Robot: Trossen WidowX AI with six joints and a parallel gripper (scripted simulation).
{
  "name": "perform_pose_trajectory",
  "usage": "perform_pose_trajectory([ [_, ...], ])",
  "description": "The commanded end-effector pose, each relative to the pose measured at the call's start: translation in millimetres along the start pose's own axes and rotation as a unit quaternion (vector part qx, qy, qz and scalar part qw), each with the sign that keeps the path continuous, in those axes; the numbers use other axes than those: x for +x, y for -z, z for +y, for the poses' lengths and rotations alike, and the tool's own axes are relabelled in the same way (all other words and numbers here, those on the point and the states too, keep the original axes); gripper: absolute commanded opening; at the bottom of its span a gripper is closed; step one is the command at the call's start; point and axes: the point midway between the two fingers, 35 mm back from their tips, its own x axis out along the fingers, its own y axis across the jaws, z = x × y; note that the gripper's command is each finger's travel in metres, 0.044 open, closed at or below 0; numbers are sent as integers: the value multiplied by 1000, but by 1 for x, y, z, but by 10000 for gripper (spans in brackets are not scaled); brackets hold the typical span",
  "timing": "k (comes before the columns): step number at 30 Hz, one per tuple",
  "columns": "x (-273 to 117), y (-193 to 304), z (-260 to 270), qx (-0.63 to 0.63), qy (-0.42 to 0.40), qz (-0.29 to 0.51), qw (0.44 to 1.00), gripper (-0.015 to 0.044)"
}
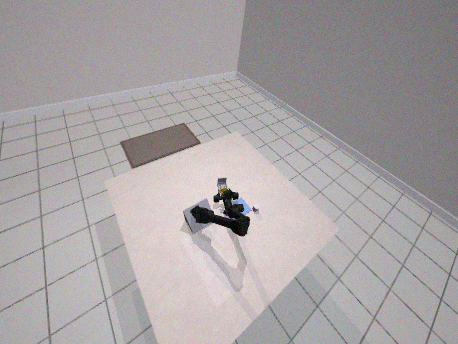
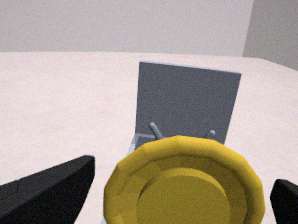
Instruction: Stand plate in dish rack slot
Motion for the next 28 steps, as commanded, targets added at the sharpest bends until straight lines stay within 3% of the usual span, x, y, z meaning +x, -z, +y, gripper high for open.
perform_pose_trajectory([
  [1, 0, 0, 0, 0, 0, 0, 1000, 400],
  [5, -1, -7, -2, 0, -1, 2, 1000, 400],
  [15, -15, -115, -11, 1, 6, -1, 1000, 400],
  [20, -14, -117, -11, 10, 2, 5, 1000, 400],
  [28, -9, -117, -2, 111, -36, 80, 990, 400],
])
